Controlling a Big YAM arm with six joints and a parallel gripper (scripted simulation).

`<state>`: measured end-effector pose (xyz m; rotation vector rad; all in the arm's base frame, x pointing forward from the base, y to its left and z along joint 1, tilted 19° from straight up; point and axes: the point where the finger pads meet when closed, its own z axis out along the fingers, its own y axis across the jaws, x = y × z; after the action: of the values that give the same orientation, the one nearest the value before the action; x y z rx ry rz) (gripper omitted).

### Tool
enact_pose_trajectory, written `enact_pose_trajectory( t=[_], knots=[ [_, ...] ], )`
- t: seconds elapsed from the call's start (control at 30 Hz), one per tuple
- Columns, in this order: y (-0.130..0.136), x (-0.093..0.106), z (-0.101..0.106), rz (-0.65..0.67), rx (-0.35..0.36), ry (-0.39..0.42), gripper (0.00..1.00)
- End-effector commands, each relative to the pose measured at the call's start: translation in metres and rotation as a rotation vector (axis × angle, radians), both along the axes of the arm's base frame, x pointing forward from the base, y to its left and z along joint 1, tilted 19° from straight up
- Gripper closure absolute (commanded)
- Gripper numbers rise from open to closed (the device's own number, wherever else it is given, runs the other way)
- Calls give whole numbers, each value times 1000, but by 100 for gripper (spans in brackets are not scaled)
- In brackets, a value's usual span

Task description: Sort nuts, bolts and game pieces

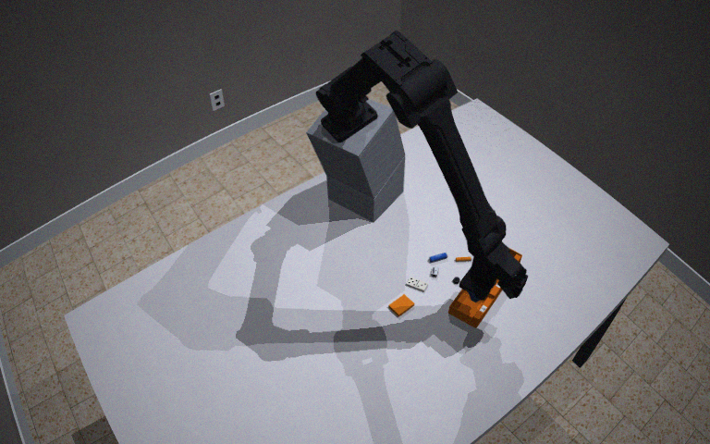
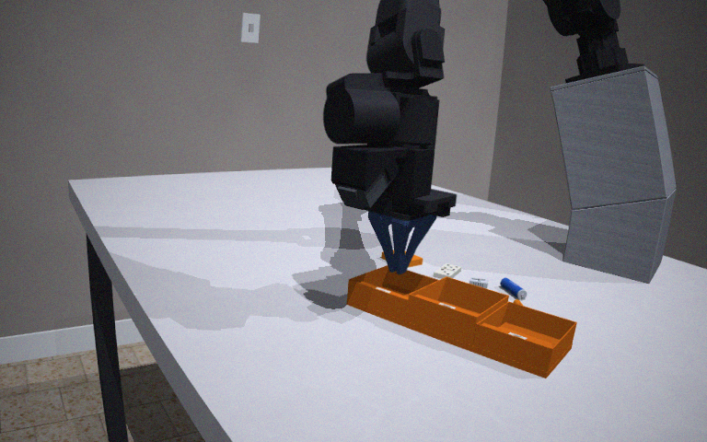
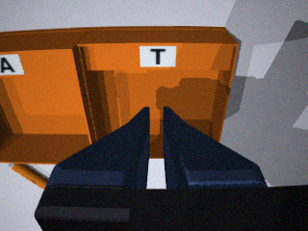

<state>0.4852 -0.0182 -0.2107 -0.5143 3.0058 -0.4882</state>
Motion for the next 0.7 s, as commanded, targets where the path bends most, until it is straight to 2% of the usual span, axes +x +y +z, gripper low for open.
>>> enact_pose_trajectory(
  t=[0.0,0.1,0.2,0.23,0.3,0.53,0.6,0.67],
  knots=[
    [15,9,29,12,2,-31,92],
    [18,7,40,12,2,-31,92],
    [19,7,41,12,2,-31,92],
    [15,22,47,2,5,-57,92],
    [26,-9,19,12,-3,9,92],
    [57,-17,8,12,0,-14,92],
    [69,-6,19,12,8,-51,92],
    [77,-13,9,12,5,-38,92]
  ],
)
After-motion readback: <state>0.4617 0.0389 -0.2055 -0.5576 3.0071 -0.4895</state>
